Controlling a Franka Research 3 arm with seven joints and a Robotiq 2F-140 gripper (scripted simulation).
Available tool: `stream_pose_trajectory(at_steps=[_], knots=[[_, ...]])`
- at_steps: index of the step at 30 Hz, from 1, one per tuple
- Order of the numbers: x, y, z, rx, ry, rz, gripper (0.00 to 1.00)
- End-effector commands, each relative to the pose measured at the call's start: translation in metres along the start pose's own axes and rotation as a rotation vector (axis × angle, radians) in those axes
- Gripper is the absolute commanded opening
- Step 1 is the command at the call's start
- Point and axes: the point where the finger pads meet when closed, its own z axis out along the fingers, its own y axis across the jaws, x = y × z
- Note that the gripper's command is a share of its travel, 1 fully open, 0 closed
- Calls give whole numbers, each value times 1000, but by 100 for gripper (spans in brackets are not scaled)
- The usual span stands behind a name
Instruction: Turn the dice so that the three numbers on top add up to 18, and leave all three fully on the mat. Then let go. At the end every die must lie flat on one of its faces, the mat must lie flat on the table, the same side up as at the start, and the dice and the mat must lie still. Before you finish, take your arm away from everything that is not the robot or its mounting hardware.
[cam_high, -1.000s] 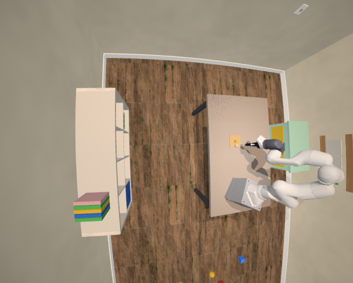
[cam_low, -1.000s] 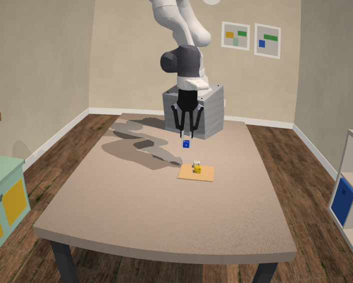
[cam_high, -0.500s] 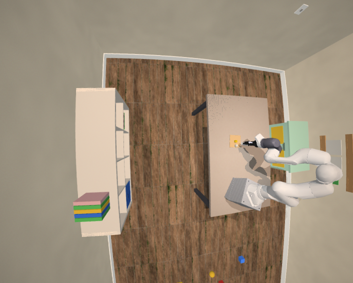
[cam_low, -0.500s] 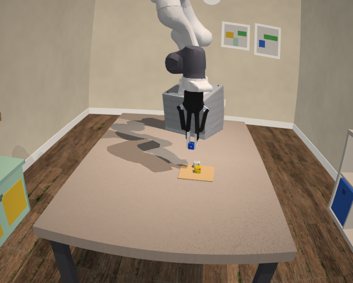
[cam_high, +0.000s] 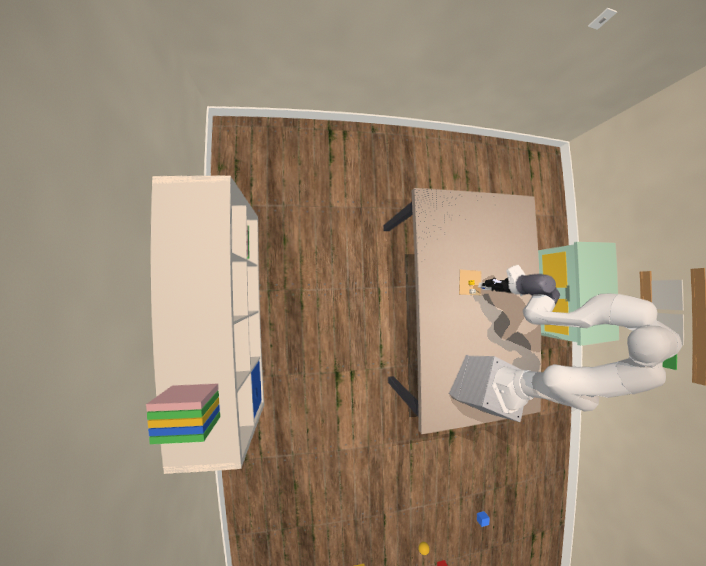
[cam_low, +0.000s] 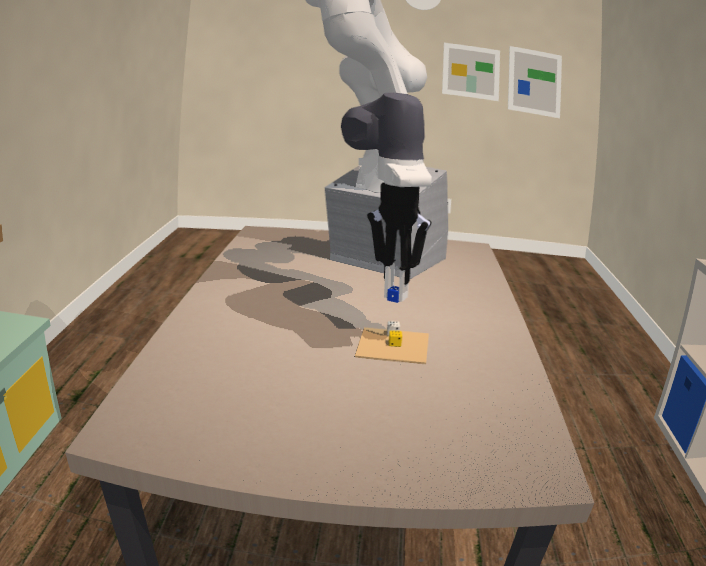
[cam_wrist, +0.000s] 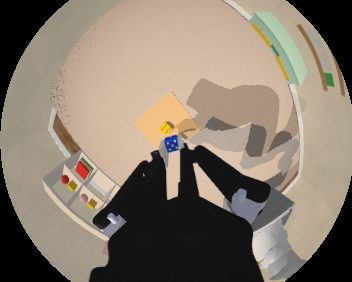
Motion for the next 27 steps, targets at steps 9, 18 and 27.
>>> stream_pose_trajectory(at_steps=[9,18,27], knots=[[-4,-18,2,-9,31,281,13],[-7,-34,3,-8,31,403,13],[-11,-50,5,-6,31,533,13]])
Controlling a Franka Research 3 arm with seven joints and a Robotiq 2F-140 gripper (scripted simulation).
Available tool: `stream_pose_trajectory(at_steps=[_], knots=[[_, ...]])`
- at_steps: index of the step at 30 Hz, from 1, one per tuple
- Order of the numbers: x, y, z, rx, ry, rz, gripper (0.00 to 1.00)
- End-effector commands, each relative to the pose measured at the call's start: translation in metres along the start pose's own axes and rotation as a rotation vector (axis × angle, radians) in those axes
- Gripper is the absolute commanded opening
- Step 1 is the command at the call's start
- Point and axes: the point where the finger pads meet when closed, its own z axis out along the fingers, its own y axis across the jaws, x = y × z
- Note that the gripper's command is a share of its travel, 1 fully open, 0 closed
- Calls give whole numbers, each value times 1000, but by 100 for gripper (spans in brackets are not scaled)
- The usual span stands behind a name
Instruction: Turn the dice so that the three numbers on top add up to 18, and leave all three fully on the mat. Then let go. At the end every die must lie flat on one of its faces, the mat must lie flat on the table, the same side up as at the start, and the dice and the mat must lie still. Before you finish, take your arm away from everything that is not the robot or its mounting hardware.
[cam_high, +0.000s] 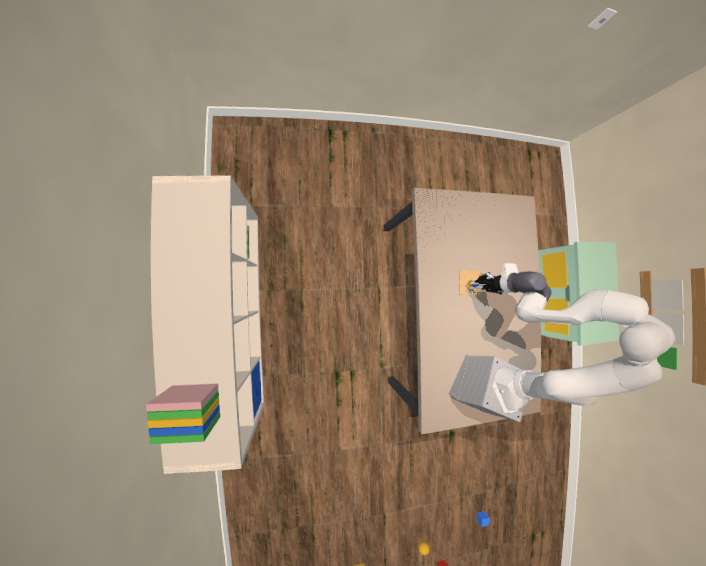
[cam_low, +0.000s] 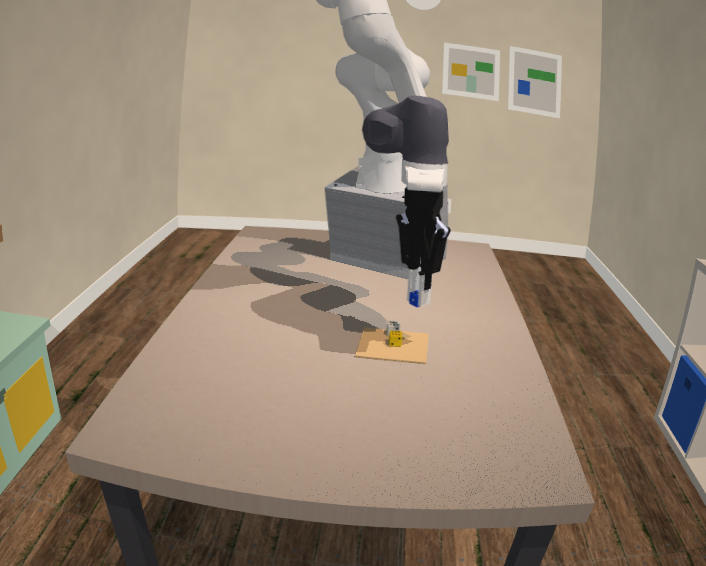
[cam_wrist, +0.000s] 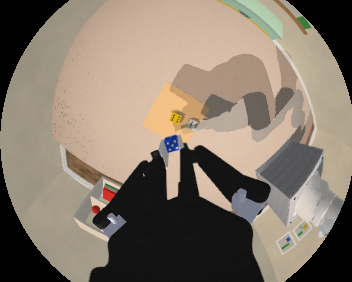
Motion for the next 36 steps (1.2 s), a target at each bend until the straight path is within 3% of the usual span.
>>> stream_pose_trajectory(at_steps=[1,36], knots=[[-4,-4,1,2,31,170,13],[-49,-52,5,6,33,672,13]])
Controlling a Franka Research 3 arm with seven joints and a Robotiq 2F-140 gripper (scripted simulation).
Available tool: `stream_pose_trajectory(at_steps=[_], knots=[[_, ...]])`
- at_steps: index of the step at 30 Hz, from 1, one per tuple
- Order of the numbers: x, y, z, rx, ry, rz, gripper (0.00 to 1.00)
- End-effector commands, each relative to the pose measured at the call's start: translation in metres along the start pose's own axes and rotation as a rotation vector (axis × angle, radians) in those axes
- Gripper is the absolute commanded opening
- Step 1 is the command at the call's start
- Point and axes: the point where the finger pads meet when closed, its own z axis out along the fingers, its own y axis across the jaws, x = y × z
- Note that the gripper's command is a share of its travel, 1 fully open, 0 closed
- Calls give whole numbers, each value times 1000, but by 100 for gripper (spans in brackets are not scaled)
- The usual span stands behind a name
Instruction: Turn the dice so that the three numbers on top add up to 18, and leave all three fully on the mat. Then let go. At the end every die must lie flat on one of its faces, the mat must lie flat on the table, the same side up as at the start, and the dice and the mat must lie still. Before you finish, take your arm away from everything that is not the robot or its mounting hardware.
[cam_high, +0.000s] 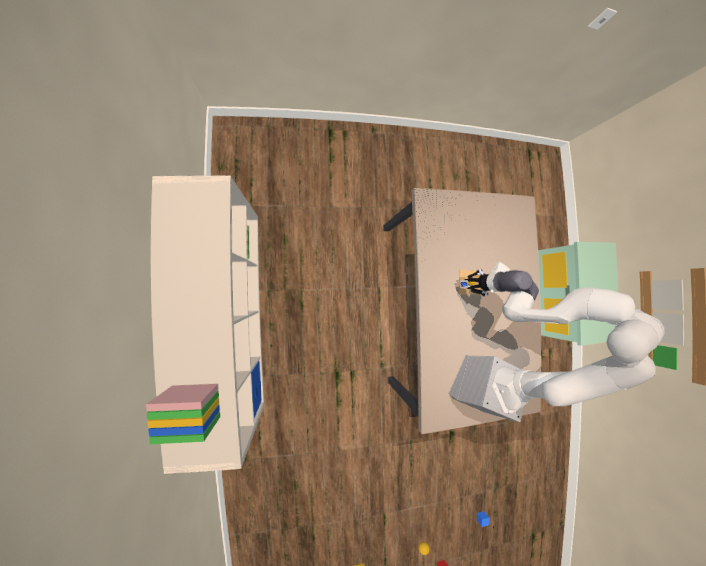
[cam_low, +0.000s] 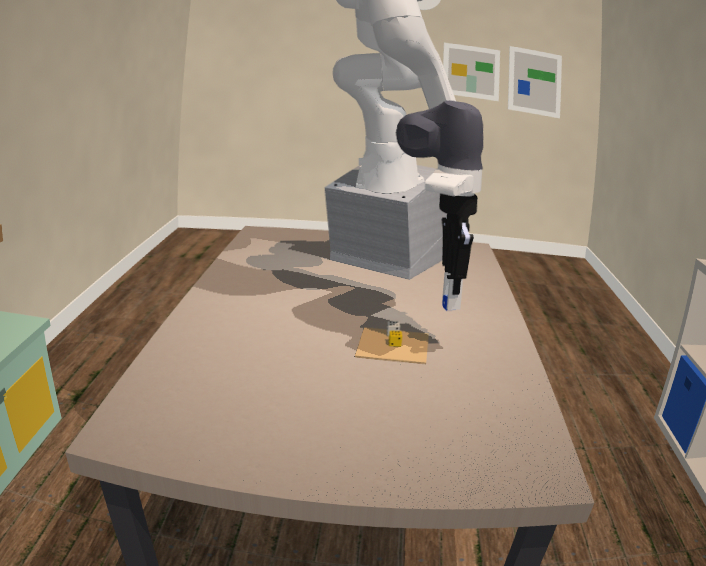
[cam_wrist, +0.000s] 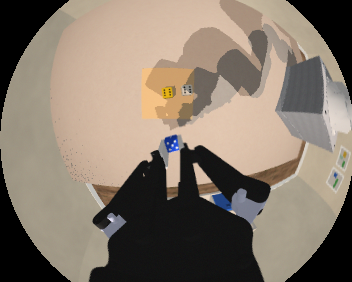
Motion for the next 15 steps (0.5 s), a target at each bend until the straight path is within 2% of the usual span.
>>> stream_pose_trajectory(at_steps=[1,15], knots=[[-6,-1,1,16,24,172,13],[-32,-6,2,18,26,372,13]])
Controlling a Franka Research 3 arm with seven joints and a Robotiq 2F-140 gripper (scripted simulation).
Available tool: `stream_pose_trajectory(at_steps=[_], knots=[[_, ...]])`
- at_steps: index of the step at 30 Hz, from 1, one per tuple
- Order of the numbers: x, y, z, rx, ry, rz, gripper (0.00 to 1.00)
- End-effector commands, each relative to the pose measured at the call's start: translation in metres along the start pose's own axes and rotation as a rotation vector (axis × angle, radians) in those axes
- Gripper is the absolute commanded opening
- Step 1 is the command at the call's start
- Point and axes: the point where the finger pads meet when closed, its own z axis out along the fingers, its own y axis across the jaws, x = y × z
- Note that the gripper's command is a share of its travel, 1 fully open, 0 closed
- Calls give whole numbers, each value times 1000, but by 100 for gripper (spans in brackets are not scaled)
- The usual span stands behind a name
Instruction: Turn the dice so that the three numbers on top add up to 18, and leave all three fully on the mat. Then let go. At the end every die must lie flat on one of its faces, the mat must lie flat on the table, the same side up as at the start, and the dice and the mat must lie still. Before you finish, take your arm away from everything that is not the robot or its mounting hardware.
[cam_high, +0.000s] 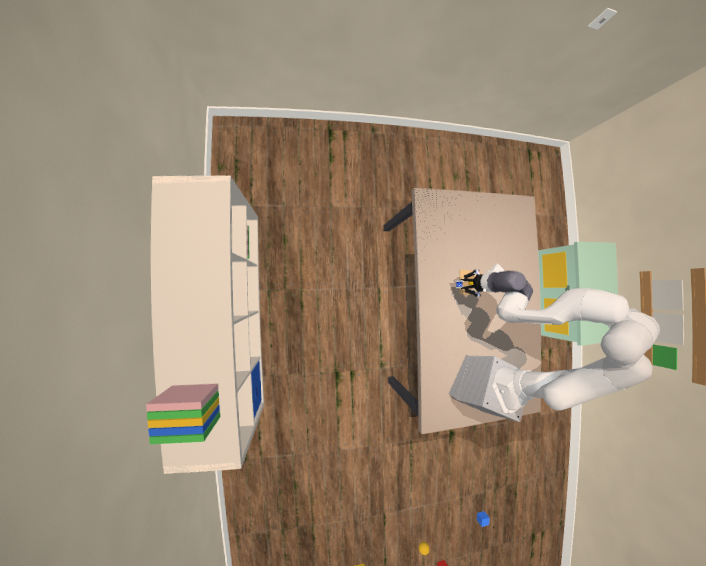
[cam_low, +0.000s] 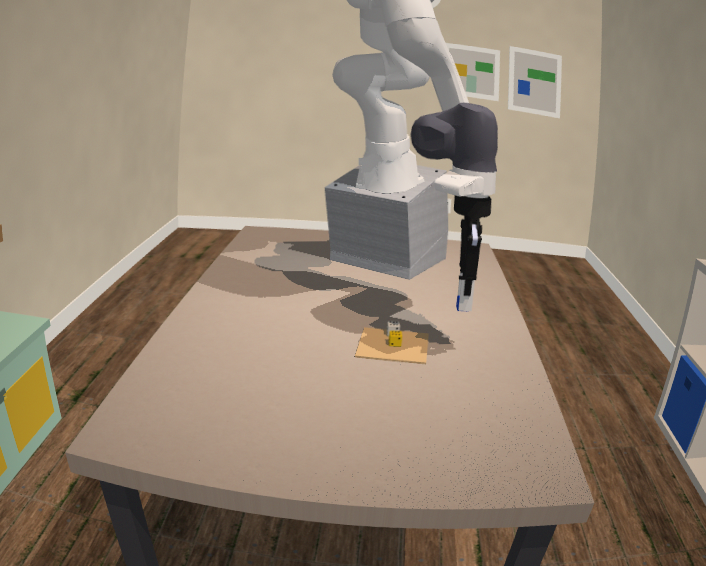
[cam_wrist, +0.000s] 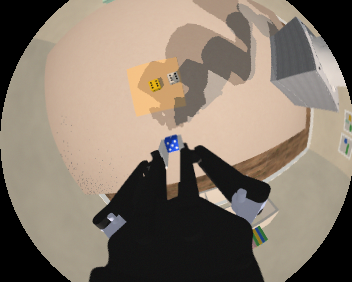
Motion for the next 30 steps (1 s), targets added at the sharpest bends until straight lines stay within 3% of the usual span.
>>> stream_pose_trajectory(at_steps=[1,12,17,27,29,30], knots=[[-7,1,1,20,19,172,13],[-11,1,2,24,-14,205,13],[-7,2,3,45,-219,201,13],[-3,3,3,67,-414,199,13],[-3,3,3,67,-414,199,13],[-2,4,4,74,-471,198,13]])
